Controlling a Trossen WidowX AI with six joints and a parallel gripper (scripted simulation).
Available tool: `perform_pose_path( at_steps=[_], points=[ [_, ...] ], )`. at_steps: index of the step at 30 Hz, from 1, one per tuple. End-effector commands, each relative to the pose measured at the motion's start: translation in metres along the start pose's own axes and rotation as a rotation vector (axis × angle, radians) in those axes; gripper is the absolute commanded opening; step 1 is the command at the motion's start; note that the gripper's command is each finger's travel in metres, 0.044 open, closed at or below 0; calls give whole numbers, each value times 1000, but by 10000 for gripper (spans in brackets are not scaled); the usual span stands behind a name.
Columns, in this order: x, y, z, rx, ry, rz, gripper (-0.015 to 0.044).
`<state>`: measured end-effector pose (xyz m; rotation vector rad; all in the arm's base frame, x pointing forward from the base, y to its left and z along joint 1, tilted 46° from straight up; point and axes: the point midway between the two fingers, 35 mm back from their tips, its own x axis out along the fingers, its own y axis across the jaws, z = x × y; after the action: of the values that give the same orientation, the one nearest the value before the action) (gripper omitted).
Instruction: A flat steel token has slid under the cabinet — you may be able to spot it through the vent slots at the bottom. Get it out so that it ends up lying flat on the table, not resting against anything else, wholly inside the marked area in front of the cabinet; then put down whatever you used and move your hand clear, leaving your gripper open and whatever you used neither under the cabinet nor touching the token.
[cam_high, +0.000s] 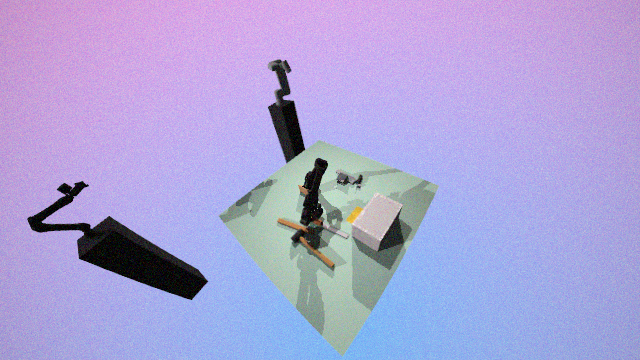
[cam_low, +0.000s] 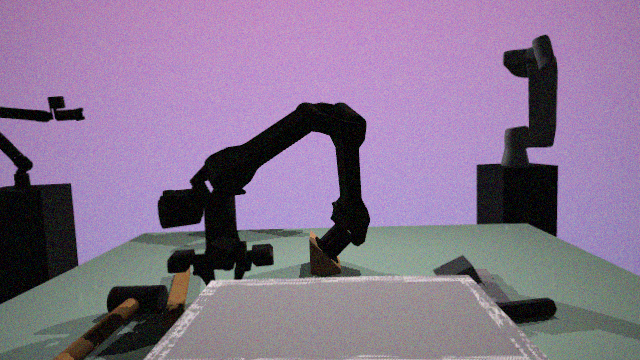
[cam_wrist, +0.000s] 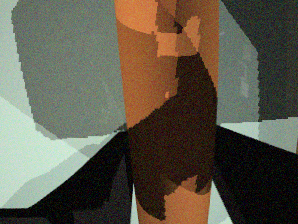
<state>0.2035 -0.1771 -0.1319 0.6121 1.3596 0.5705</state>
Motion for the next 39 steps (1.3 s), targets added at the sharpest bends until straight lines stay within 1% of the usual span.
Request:
perform_pose_path(
  at_steps=[1, 21, 28, 29, 31, 34, 39],
  points=[
    [-1, 0, 0, -35, 0, -2, 0],
    [-1, 2, 5, -176, 0, -2, 0],
    [1, 2, 3, -160, -3, 5, 184],
    [1, 2, 3, -160, -3, 5, 200],
    [1, 2, 4, -160, -3, 4, 200],
    [1, 2, 4, -160, 0, -2, 270],
    [1, 2, 3, -161, 0, -2, 270]
  ],
)
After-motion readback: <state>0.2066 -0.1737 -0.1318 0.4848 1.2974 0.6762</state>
